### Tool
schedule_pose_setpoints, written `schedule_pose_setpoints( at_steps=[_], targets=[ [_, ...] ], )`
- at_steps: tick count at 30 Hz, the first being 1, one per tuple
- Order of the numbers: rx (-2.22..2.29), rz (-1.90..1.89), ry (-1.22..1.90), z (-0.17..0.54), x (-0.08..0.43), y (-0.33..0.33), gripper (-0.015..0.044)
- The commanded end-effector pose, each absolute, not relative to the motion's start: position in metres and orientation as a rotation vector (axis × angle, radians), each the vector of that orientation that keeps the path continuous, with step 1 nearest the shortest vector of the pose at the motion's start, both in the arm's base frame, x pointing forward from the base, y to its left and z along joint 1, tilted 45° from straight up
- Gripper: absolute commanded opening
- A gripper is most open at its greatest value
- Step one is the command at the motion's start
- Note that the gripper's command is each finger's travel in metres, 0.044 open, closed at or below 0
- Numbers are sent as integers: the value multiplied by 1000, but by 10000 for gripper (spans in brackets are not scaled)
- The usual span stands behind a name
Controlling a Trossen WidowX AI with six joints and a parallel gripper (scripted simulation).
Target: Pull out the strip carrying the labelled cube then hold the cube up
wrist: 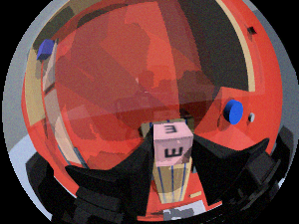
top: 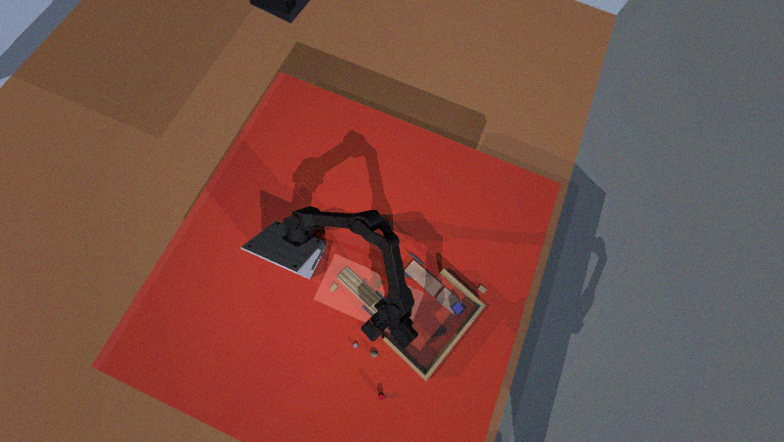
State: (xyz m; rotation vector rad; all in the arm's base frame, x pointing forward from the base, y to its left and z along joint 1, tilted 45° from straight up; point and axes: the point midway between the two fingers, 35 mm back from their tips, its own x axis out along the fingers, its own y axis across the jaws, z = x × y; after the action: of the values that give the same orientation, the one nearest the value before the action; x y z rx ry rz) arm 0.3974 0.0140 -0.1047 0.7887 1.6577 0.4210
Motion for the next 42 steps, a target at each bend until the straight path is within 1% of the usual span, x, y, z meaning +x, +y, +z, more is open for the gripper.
schedule_pose_setpoints(
  at_steps=[1, 4, 8, 23, 28, 39, 42],
  targets=[
    [788, 422, 1658, -104, 398, 14, 125],
    [788, 422, 1658, -104, 398, 14, 105],
    [788, 421, 1658, -103, 396, 13, 0],
    [796, 417, 1661, -67, 344, -12, 0],
    [796, 416, 1662, -65, 337, -13, 0],
    [797, 416, 1663, -59, 300, -11, 0],
    [797, 416, 1663, -58, 298, -11, 0]
  ],
)
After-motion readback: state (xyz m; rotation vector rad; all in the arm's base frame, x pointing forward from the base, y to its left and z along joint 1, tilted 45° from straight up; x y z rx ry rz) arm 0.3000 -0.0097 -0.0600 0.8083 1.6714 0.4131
